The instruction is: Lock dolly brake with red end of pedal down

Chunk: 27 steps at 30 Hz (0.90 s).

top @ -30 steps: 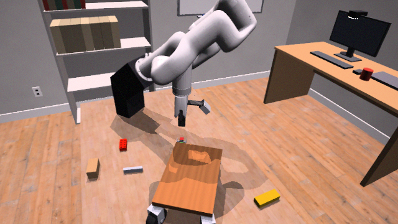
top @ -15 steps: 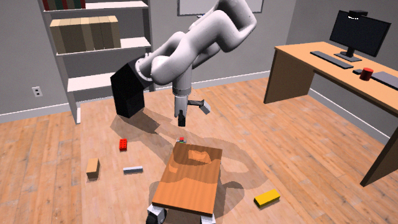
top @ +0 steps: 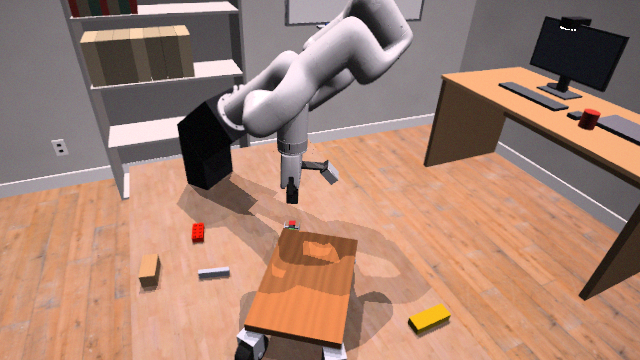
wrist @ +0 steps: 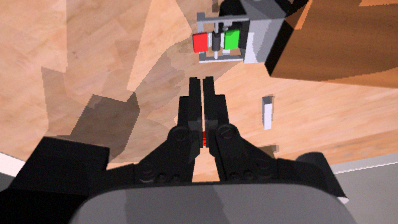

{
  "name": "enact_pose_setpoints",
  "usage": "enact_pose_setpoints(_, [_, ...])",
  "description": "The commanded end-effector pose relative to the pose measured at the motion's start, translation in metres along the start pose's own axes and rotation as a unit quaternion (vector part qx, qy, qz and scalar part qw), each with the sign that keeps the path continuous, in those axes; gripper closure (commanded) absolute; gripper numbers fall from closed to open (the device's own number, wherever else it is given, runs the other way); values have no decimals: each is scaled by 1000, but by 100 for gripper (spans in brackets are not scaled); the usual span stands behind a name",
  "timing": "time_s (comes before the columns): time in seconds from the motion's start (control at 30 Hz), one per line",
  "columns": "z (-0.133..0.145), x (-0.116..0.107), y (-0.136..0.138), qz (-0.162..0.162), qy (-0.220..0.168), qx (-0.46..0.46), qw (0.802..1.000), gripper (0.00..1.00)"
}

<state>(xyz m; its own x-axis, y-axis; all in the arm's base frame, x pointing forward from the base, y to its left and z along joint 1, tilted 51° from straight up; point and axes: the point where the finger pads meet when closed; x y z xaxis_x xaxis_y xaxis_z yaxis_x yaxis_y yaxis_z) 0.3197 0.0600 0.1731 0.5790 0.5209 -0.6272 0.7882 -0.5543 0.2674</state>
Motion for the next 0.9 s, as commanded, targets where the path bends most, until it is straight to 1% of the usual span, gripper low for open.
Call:
enact_pose_setpoints(0.0, [0,2,0,1,0,0,1000,100])
enact_pose_setpoints(0.3, [0,10,0,1,1,0,1000,100])
enact_pose_setpoints(0.8, [0,41,0,1,1,0,1000,100])
enact_pose_setpoints(0.87, [0,41,0,1,1,0,1000,100])
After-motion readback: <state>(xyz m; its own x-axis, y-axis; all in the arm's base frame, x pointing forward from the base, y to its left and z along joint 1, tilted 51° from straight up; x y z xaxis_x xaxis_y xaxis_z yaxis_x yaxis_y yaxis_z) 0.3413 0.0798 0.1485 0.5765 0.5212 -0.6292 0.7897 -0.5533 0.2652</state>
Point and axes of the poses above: the point where the finger pads meet when closed, its own x axis out along the fingers, its own y axis across the jaws, z = x × y, and after that the axes turned 5 degrees about x, right-handed
